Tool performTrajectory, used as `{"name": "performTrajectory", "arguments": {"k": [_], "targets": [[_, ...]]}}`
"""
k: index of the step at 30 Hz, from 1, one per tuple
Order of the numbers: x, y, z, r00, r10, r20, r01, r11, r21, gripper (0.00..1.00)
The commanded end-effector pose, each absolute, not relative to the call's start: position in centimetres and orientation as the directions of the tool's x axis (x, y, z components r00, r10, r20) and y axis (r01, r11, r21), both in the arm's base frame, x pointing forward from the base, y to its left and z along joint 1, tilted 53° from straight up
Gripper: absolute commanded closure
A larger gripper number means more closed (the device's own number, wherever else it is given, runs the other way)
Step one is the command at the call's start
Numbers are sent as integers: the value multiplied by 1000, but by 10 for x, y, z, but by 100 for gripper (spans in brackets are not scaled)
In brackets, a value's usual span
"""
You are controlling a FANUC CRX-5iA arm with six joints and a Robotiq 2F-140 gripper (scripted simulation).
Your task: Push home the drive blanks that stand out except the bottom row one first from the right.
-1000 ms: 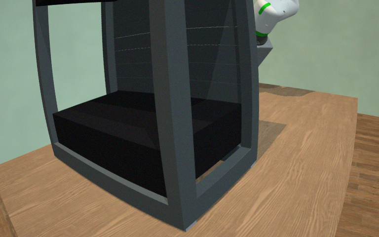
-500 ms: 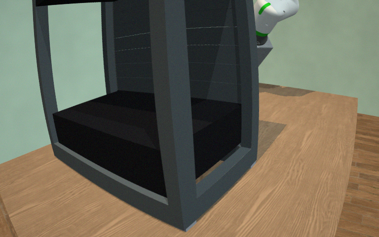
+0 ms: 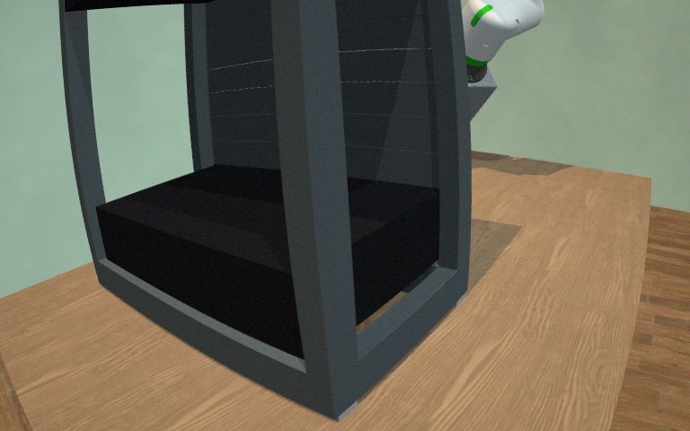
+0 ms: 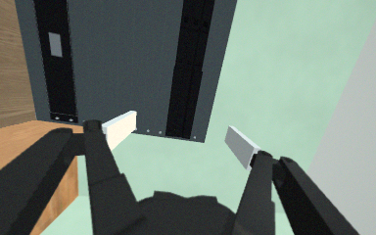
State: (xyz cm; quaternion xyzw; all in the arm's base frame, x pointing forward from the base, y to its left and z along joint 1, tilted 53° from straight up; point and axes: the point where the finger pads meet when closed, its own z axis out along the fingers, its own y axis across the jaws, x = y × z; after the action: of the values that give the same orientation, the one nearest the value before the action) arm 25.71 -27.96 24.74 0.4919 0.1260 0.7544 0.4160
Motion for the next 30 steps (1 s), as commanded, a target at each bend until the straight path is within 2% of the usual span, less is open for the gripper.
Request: {"name": "performTrajectory", "arguments": {"k": [1,15,30], "targets": [[260,-282,248,-169,752,637,-504,-622,599,0],[299,-308,254,-169,752,637,-504,-622,599,0],[368,-356,266,-169,752,637,-504,-622,599,0]]}}
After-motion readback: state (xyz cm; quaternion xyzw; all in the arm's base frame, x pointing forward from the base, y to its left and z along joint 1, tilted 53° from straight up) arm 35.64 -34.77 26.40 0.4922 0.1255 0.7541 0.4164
